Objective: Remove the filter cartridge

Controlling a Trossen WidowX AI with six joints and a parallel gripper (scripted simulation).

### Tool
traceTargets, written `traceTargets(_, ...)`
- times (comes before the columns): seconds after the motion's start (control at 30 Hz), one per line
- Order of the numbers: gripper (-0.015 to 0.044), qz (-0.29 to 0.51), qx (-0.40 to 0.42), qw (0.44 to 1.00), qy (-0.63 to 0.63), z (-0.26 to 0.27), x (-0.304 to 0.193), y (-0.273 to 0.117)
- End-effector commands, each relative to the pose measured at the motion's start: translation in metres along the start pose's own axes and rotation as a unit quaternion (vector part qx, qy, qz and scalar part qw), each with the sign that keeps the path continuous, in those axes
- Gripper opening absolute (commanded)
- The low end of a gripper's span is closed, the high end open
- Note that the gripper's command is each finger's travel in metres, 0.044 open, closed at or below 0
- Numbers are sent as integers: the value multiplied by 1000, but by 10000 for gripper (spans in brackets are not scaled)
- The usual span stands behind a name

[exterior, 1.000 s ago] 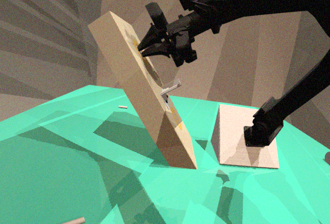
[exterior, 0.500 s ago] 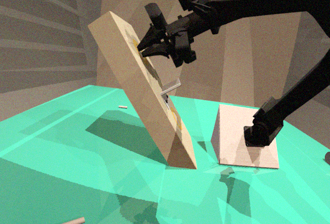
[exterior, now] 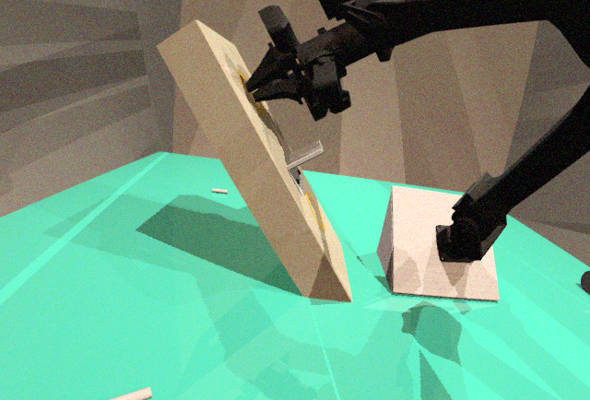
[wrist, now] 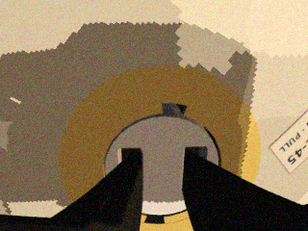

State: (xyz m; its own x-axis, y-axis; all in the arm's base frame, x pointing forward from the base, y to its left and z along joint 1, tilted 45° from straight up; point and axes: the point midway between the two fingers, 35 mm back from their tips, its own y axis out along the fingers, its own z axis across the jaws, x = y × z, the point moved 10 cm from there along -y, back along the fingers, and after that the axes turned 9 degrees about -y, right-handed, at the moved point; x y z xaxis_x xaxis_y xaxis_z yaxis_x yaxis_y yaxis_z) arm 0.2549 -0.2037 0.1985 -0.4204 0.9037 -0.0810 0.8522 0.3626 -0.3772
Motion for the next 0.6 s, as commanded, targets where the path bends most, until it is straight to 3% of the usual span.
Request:
traceTargets(0.0, 5, 0, 0, 1000, -1, 0, 0, 0)
traceTargets(0.17, 0, -1, 2, 1000, 18, 0, 0, 3)
traceTargets(0.57, 0, -2, 5, 976, 216, 0, 1, 7)
